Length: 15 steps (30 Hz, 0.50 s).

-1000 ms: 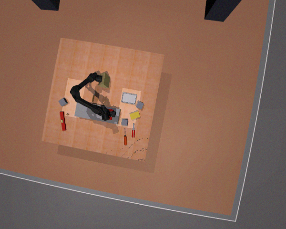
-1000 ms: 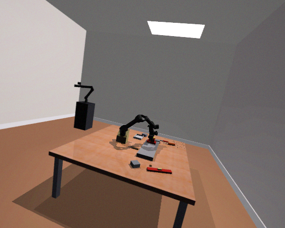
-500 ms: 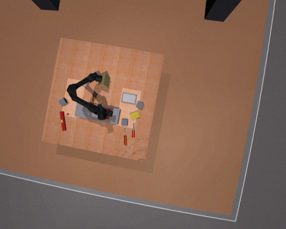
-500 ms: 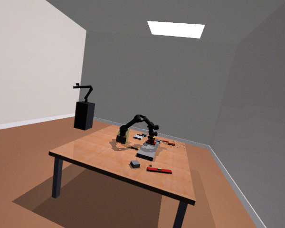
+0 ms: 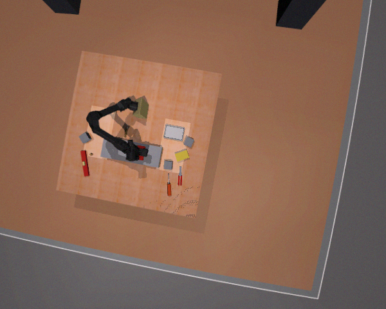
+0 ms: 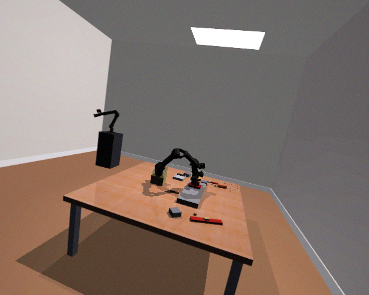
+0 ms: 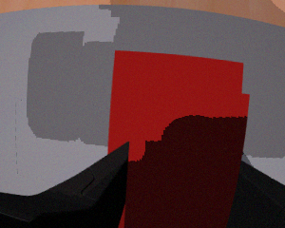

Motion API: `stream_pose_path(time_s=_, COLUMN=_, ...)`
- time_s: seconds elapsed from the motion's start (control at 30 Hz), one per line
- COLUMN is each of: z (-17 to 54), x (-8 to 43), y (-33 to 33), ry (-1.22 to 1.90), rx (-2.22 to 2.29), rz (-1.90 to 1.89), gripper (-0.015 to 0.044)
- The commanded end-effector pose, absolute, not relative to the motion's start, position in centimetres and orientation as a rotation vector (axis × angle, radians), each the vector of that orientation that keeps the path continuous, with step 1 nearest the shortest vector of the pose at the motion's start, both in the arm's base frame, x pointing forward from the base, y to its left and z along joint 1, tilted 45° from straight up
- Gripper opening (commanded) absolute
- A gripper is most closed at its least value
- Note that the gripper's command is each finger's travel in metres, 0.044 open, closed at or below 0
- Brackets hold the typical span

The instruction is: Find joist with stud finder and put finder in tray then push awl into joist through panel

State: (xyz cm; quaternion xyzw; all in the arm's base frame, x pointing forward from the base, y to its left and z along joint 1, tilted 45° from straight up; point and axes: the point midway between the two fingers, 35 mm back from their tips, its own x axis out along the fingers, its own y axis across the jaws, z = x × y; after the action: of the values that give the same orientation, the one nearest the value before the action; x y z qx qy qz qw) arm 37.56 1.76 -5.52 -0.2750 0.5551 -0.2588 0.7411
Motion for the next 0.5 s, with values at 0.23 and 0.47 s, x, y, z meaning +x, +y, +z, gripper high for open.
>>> stream_pose_path(time_s=0.23, z=-3.6, x=37.3, y=-0.3, ry=1.216, rx=-0.608, rz=-0.574, gripper=0.0)
stream_pose_path(time_s=0.47, z=-2.5, x=37.1, y=-1.5, ry=1.216, rx=-0.609, rz=-0.574, gripper=0.0)
